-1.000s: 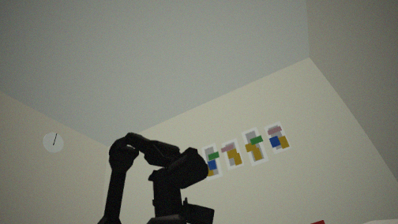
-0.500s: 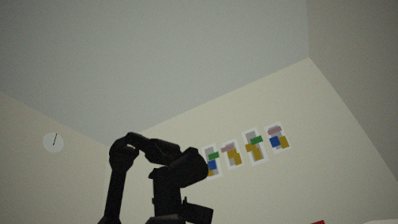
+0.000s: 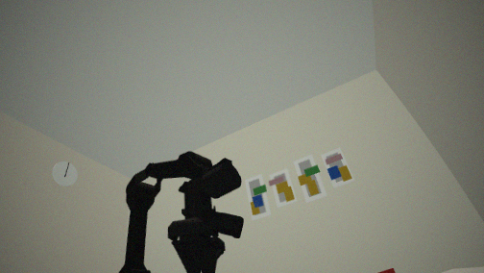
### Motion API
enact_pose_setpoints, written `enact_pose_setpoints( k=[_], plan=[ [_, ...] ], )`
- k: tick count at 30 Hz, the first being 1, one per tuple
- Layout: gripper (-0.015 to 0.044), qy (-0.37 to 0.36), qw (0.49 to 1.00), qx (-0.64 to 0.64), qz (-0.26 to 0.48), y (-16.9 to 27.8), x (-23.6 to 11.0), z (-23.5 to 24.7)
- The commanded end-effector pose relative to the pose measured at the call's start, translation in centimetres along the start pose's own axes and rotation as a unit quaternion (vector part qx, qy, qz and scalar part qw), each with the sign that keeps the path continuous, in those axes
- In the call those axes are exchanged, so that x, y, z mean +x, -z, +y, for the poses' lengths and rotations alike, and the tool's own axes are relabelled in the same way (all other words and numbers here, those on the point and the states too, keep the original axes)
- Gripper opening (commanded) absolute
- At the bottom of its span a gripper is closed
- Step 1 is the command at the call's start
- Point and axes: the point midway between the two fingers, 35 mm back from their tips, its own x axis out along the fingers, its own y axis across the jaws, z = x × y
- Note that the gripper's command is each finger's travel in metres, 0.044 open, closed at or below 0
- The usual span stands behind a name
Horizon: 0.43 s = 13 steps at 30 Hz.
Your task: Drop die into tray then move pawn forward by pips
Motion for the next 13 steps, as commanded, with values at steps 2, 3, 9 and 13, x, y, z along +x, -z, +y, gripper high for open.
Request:
enact_pose_setpoints(
  k=[2,3,9,13],
  plan=[
    [0.044,-0.001,0.995,0.095,0.0,3.9,-2.9,5.5],
    [0.044,-0.002,0.993,0.115,0.001,4.8,-3.3,6.5],
    [0.044,0.003,0.995,0.1,-0.006,4.0,-3.4,5.7],
    [0.044,0.003,0.995,0.1,-0.006,4.0,-3.4,5.7]
  ],
)
